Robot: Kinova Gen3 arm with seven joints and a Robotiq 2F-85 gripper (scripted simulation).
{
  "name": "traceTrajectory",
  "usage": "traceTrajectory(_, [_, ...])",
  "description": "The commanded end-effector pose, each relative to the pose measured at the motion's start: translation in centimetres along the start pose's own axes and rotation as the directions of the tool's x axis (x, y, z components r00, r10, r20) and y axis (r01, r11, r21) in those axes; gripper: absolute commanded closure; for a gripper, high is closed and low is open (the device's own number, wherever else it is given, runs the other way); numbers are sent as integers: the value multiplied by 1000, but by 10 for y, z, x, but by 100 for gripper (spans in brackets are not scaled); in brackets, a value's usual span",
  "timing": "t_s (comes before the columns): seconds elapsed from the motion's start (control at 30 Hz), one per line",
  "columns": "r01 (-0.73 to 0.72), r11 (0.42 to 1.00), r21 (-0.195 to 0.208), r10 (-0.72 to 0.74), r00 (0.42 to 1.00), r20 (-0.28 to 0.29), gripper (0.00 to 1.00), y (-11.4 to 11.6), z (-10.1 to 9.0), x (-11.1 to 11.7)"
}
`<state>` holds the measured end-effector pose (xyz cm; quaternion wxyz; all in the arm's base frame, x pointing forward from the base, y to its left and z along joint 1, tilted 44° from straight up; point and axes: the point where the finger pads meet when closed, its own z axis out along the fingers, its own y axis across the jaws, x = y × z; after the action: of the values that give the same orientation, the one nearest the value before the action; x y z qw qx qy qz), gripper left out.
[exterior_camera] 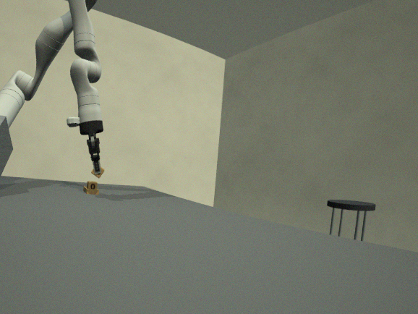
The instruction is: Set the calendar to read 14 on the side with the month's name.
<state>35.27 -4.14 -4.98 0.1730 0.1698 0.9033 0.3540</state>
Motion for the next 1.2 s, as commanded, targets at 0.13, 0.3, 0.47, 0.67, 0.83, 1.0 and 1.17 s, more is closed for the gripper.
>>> traceTrajectory(0.13, [9,1000,7,-9,1000,-4,72,0,-1,-3])
traceTrajectory(0.3, [9,1000,7,-9,1000,-8,72,0,-1,-3])
traceTrajectory(0.47, [8,1000,6,-8,1000,-17,72,-1,0,-3])
traceTrajectory(0.67, [8,1000,4,-8,998,-56,72,-1,2,-2])
traceTrajectory(0.83, [7,1000,2,-7,994,-106,72,-2,3,-1])
traceTrajectory(1.0, [7,1000,2,-7,990,-139,72,-3,3,-1])
traceTrajectory(1.17, [7,1000,3,-7,981,-192,72,-2,3,-2])
